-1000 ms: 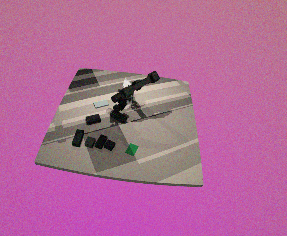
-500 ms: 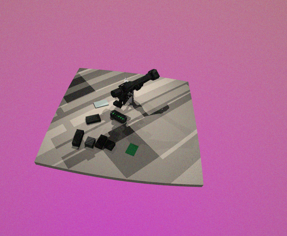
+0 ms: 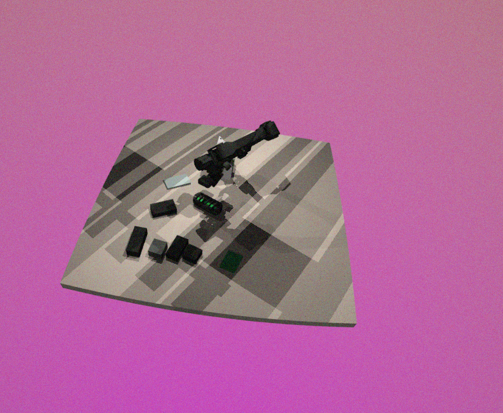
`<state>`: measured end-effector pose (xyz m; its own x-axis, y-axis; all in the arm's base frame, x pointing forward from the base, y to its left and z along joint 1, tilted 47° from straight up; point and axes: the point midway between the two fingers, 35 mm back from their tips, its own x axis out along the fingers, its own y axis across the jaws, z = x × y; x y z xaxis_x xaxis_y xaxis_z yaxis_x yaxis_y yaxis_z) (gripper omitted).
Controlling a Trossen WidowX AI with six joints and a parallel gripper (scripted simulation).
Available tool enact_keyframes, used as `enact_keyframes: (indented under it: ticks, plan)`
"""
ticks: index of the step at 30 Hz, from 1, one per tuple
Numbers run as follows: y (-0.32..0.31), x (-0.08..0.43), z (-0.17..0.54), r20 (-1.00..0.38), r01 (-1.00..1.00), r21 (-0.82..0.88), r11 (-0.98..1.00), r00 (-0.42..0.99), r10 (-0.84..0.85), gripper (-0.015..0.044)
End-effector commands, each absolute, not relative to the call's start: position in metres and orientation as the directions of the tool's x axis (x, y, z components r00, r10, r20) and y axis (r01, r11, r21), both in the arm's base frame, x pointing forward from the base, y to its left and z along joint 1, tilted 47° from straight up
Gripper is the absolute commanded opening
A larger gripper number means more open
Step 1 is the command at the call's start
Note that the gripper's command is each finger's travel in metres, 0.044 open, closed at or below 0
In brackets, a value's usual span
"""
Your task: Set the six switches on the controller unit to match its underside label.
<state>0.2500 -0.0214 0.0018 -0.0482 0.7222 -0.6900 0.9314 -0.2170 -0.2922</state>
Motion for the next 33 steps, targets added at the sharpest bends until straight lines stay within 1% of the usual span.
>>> enact_keyframes:
  ticks: [1, 4, 21, 23, 26, 33]
  plan:
    - [-0.022, 0.250, 0.002, -0.693, 0.933, -0.290, -0.212, -0.052, 0.719, 0.0000]
    - [-0.022, 0.250, 0.002, -0.693, 0.933, -0.290, -0.212, -0.052, 0.719, 0.0000]
    - [-0.021, 0.250, 0.002, -0.690, 0.931, -0.292, -0.217, -0.048, 0.722, 0.0440]
    - [-0.021, 0.250, 0.002, -0.690, 0.931, -0.292, -0.217, -0.048, 0.722, 0.0440]
    - [-0.013, 0.251, 0.000, -0.711, 0.931, -0.270, -0.244, -0.022, 0.703, 0.0361]
    - [0.027, 0.255, 0.000, -0.757, 0.920, -0.151, -0.361, 0.127, 0.641, 0.0177]
